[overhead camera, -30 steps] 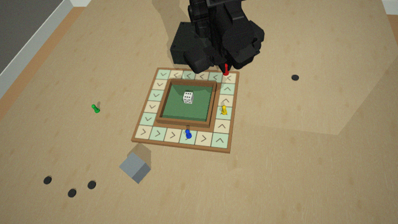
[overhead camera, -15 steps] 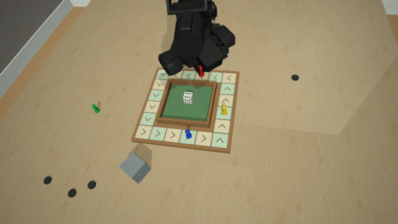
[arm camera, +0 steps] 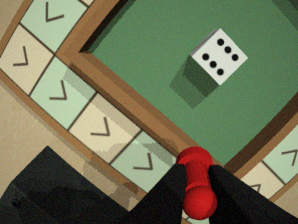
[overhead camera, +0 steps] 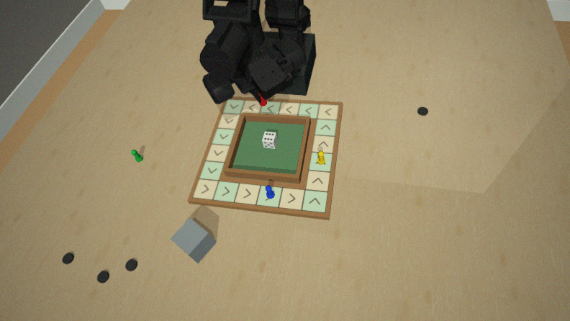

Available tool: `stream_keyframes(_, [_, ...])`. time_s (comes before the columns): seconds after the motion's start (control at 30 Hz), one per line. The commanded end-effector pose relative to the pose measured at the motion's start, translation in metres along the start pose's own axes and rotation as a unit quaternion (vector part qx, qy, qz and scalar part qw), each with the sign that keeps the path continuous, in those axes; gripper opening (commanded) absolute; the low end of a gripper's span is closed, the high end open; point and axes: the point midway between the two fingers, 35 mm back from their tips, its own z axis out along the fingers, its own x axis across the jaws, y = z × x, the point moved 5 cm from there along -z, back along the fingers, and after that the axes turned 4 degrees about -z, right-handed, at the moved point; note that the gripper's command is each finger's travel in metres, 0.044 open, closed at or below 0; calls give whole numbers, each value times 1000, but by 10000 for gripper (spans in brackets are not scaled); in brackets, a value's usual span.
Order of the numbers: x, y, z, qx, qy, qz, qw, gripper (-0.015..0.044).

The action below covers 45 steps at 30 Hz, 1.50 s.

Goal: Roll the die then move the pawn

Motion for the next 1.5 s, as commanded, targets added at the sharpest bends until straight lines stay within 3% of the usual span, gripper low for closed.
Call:
stream_keyframes(0.0, [-3,-14,4,-4,-3,-3,1000,0])
stream_keyframes(0.6, [-1,-80,33,-2,-3,-3,1000,0])
stream_keyframes(1.47, [-1,-80,83,-2,-3,-3,1000,0])
